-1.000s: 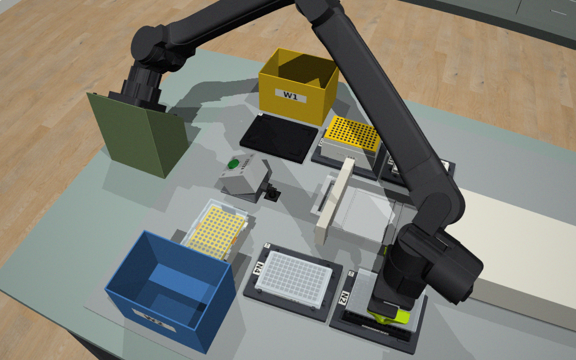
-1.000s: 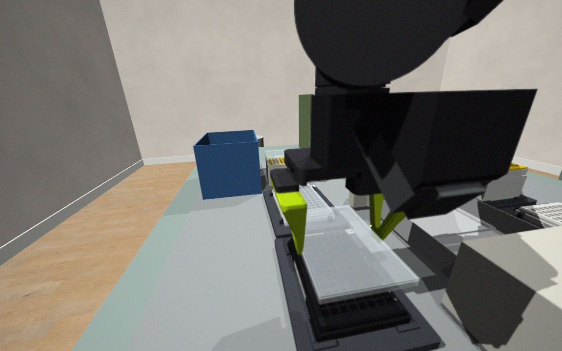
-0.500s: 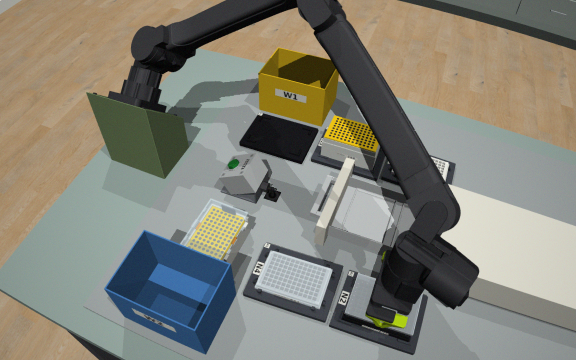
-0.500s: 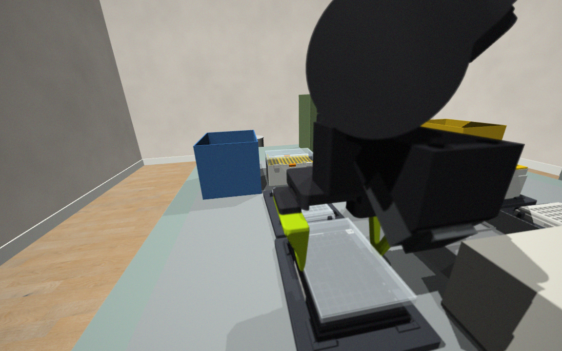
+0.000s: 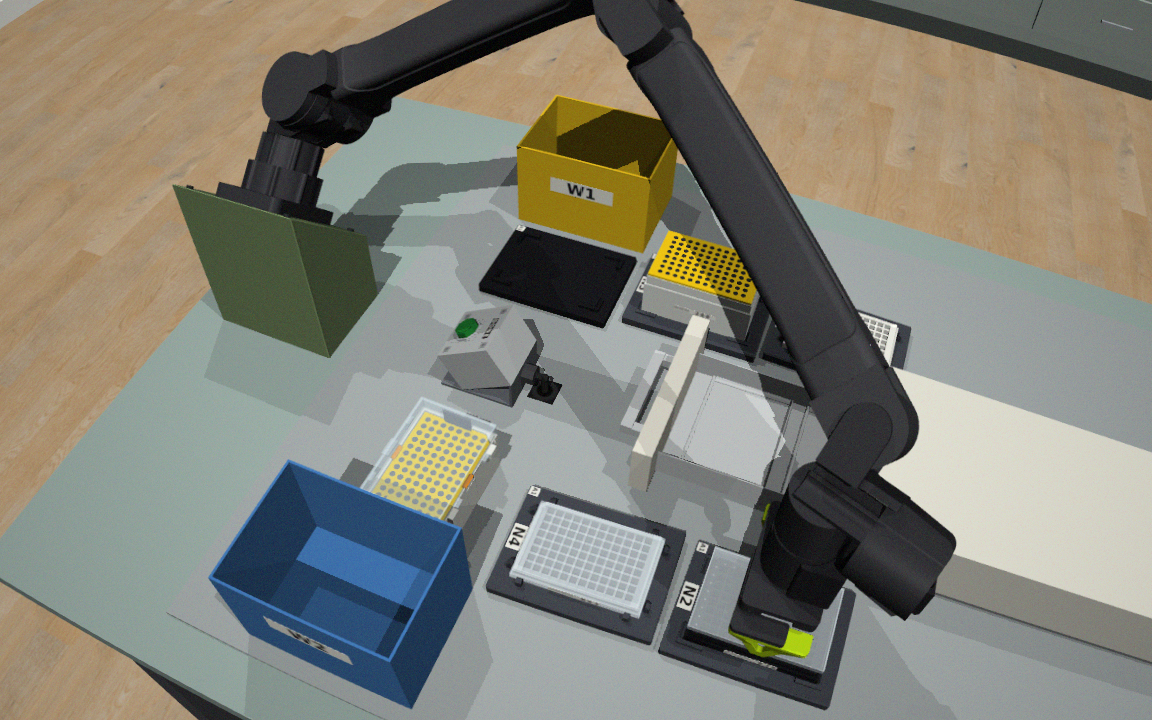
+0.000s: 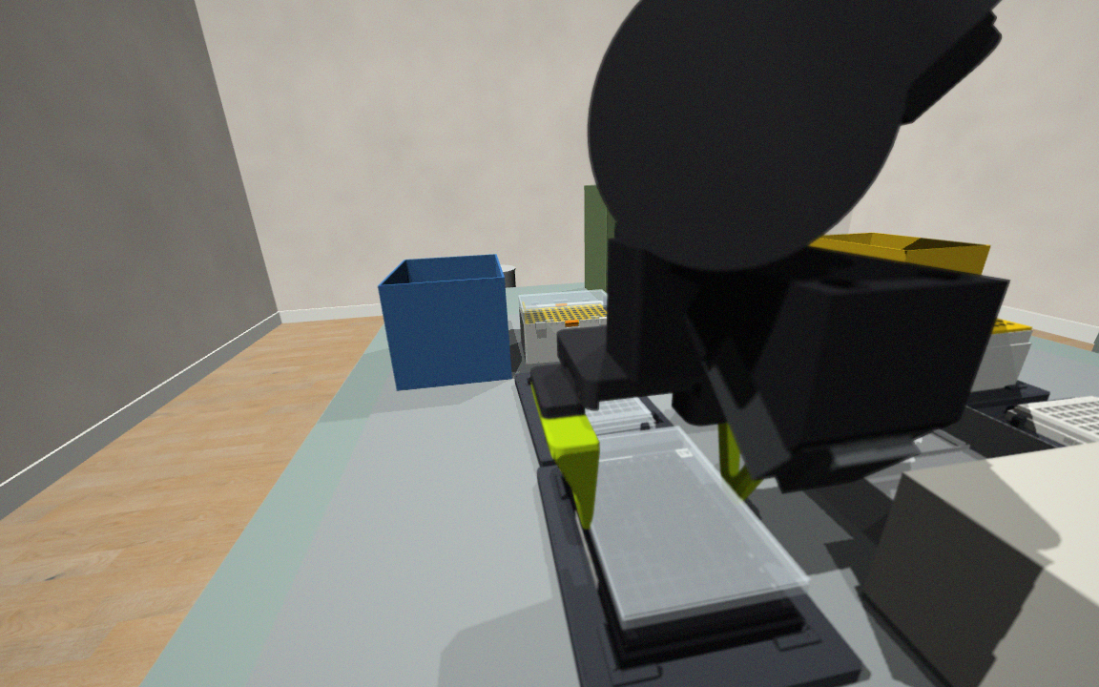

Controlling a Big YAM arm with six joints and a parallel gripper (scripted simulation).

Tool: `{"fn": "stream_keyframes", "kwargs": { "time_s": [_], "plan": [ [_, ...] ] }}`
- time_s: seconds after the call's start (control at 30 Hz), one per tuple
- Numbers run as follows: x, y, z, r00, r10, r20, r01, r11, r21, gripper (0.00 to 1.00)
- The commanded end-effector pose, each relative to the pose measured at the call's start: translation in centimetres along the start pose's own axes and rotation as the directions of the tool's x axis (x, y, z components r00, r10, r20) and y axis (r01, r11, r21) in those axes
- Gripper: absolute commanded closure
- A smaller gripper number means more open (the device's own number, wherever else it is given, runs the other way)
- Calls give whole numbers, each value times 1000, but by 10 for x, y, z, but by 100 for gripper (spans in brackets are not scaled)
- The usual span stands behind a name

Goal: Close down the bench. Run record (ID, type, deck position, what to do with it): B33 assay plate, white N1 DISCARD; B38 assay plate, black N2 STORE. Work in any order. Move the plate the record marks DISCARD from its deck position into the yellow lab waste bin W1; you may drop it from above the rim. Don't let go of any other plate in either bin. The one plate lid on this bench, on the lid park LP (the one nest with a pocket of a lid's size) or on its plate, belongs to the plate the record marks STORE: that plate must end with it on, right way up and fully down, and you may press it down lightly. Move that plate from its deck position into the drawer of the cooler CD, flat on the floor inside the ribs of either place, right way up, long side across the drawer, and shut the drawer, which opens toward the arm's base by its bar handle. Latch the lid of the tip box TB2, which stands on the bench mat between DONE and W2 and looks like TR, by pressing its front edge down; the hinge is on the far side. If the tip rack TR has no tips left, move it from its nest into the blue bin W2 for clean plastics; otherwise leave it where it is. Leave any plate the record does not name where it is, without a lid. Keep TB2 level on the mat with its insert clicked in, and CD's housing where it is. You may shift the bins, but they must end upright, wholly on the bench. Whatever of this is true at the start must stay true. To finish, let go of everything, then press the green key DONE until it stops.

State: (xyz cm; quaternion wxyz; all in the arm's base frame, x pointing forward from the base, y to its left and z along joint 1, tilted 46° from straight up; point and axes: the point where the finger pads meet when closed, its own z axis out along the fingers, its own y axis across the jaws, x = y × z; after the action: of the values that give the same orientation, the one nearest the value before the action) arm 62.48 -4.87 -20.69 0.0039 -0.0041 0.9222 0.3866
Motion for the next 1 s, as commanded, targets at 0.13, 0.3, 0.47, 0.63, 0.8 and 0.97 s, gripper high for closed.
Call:
{"fn": "stream_keyframes", "kwargs": {
  "time_s": [0.13, 0.3, 0.47, 0.63, 0.8, 0.97],
  "plan": [
    [-2, -2, -12, 1000, 11, 18, -11, 1000, 1, 100],
    [-3, -1, -12, 1000, 11, 17, -11, 1000, 1, 100],
    [-3, 0, -11, 1000, 10, 16, -10, 1000, 0, 100],
    [-3, 1, -10, 1000, 9, 15, -9, 1000, 0, 100],
    [-3, 1, -10, 1000, 9, 14, -9, 1000, 0, 100],
    [-13, 1, -19, 999, -13, 35, 12, 1000, 9, 100]
  ]
}}
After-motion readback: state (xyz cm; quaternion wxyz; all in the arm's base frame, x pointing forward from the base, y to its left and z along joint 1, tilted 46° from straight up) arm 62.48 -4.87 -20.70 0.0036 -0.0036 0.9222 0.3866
